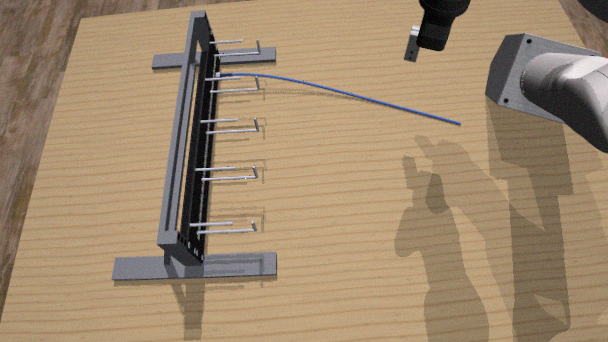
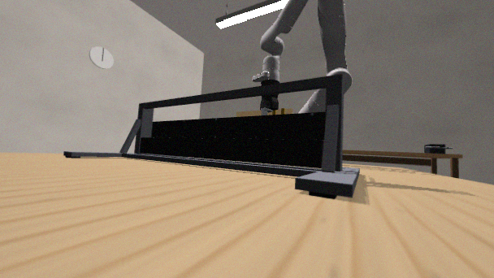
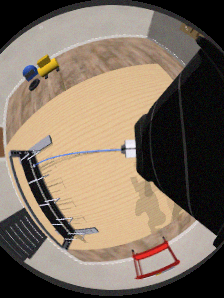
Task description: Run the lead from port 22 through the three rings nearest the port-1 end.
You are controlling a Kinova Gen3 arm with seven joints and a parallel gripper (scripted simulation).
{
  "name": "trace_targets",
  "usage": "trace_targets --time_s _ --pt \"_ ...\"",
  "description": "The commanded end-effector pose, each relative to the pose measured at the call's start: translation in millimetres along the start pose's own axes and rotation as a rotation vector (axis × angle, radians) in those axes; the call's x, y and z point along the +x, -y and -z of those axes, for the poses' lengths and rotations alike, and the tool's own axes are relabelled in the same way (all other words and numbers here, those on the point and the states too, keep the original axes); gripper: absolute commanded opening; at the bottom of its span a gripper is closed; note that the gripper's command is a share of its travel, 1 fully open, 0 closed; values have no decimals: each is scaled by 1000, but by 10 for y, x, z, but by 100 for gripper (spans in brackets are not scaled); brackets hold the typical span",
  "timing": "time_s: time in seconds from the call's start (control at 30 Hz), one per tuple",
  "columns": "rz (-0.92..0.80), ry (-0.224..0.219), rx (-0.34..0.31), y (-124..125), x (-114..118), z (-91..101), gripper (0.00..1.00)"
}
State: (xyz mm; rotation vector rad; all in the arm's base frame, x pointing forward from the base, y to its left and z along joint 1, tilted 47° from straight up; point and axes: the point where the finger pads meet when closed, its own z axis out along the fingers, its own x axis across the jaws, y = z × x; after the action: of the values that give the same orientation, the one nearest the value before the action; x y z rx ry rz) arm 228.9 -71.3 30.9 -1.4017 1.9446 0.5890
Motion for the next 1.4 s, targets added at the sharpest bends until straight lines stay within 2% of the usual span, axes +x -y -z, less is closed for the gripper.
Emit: trace_targets --time_s 0.0,0.07,0.1,1.37 --pt "-3 2 2 -4 10 1 0" --pt "-3 2 2 -5 11 0 0" --pt "-3 2 2 -5 11 0 67" --pt "-3 2 2 -5 11 -5 67"
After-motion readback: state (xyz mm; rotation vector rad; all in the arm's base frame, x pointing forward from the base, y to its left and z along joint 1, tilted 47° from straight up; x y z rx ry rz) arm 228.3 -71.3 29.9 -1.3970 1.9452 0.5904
